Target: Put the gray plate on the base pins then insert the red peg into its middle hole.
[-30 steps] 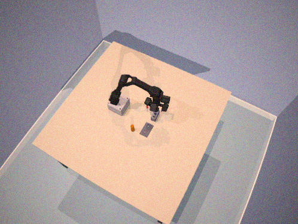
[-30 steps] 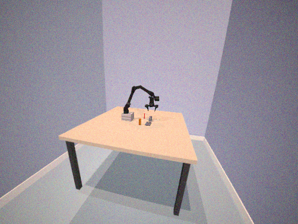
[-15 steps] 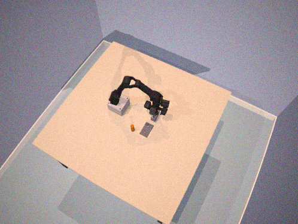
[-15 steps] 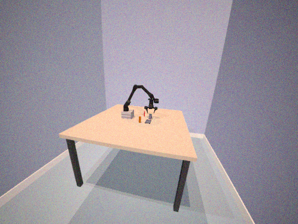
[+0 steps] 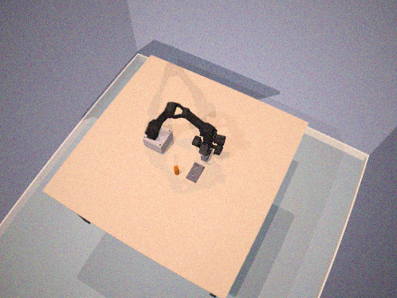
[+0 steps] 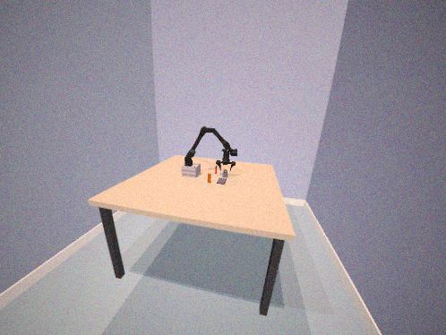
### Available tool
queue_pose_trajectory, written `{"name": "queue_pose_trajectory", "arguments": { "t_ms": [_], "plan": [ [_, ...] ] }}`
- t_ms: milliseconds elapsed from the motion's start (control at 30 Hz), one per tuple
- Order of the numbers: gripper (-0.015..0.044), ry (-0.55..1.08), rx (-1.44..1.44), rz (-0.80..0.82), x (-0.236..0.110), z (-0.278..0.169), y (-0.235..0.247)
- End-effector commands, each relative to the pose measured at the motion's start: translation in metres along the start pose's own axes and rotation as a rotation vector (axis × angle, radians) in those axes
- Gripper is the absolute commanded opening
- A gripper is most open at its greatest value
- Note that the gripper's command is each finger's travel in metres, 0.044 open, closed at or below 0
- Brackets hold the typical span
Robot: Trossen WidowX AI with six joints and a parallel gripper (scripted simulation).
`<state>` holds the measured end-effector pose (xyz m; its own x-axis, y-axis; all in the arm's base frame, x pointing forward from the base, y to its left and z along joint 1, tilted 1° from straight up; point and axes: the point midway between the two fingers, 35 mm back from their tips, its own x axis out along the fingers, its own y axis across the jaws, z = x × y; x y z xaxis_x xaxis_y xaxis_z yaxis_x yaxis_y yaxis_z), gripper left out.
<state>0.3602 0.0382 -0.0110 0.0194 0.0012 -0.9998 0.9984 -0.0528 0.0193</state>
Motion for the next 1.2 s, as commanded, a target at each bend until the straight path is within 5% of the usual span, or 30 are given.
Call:
{"name": "queue_pose_trajectory", "arguments": {
  "t_ms": [0, 767, 1167],
  "plan": [
    [0.0440, -0.003, 0.006, 0.000, 0.008, 0.000, 0.000],
    [0.0440, -0.003, 0.006, -0.001, 0.042, 0.000, -0.002],
    [0.0125, -0.003, 0.006, -0.001, 0.042, 0.000, -0.002]
  ]
}}
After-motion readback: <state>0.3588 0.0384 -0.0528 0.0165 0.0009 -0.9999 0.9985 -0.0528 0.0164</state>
